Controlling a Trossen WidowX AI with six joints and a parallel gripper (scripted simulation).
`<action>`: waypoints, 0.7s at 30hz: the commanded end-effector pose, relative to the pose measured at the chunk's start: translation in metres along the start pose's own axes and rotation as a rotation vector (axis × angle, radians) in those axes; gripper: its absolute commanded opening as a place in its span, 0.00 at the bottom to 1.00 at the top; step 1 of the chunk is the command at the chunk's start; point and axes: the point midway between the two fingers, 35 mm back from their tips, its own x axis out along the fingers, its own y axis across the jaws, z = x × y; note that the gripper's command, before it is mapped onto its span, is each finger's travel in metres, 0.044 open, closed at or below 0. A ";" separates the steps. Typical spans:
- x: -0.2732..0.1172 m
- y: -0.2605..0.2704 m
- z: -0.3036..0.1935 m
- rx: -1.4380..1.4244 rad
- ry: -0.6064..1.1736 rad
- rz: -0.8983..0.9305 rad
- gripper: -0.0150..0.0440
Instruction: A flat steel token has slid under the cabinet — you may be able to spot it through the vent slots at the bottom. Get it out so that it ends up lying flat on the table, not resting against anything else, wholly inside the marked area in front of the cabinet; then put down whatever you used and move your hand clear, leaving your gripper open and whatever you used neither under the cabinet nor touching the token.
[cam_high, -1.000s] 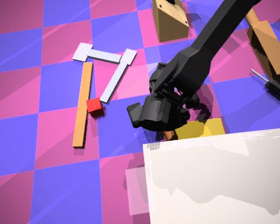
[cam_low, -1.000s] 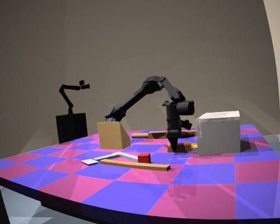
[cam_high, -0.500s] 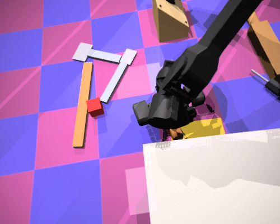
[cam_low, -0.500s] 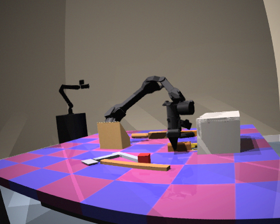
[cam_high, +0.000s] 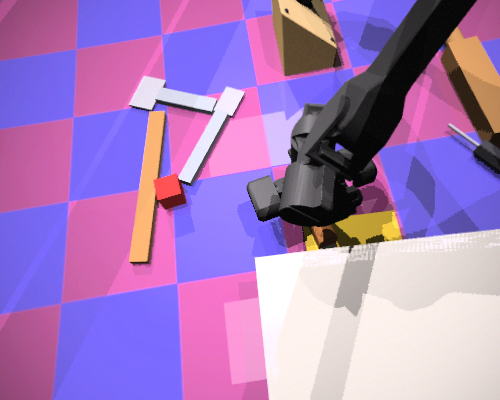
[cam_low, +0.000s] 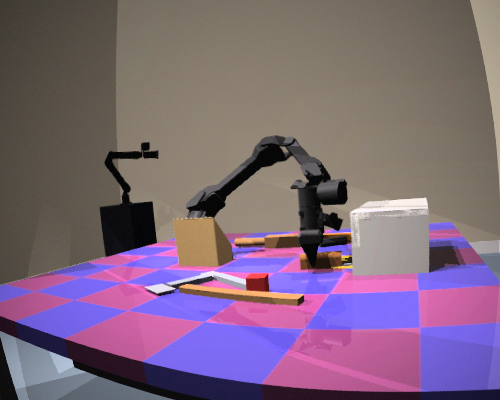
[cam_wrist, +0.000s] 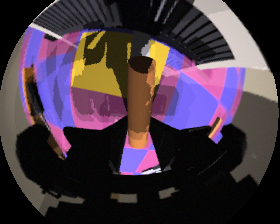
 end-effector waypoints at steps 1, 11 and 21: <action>0.001 0.008 0.000 -0.006 0.001 0.004 0.25; 0.001 0.015 0.000 -0.006 0.001 0.005 0.25; 0.001 0.015 -0.005 -0.005 0.001 0.005 0.25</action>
